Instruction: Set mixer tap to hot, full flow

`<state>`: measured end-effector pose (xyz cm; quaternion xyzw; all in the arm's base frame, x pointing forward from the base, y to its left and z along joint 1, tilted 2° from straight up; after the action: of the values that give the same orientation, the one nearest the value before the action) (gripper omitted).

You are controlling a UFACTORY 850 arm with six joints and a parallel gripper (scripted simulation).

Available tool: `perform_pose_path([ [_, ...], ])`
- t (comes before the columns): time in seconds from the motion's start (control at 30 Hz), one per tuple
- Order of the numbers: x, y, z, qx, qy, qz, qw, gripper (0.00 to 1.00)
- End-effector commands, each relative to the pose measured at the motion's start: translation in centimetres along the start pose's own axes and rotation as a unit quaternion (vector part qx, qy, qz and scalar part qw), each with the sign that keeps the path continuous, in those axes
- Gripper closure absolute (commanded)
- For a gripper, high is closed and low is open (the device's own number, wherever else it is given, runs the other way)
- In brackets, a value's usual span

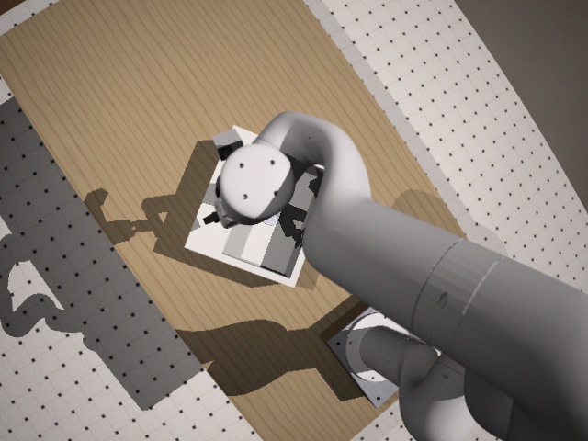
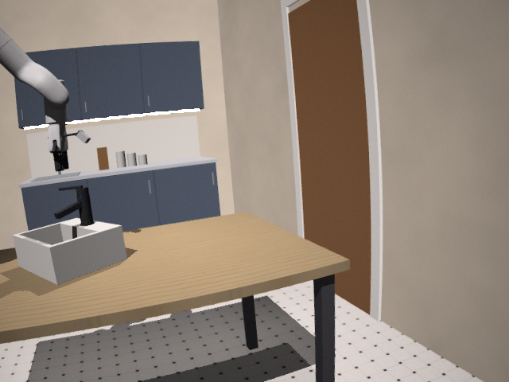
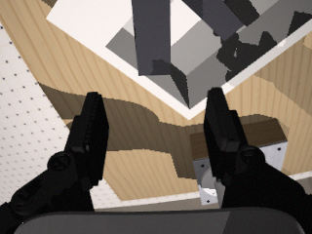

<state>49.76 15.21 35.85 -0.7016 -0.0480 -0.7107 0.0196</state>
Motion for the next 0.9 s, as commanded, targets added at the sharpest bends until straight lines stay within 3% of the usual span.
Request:
perform_pose_path([
  [0.0, -0.1, 0.0, 0.1, 0.0, 0.001, 0.0, 1.0, 0.35],
  [0.87, -3.5, -0.1, 0.1, 0.0, 0.001, 0.0, 1.0, 0.35],
])
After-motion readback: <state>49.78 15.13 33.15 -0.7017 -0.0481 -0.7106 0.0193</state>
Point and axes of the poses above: the point where the finger pads meet when closed, its own x axis back along the fingers, its own y axis across the jaws, z = x × y, the point moved 9 cm from there along x, back along the fingers, and after that the axes turned 13 degrees about x, right-handed, at the moved point
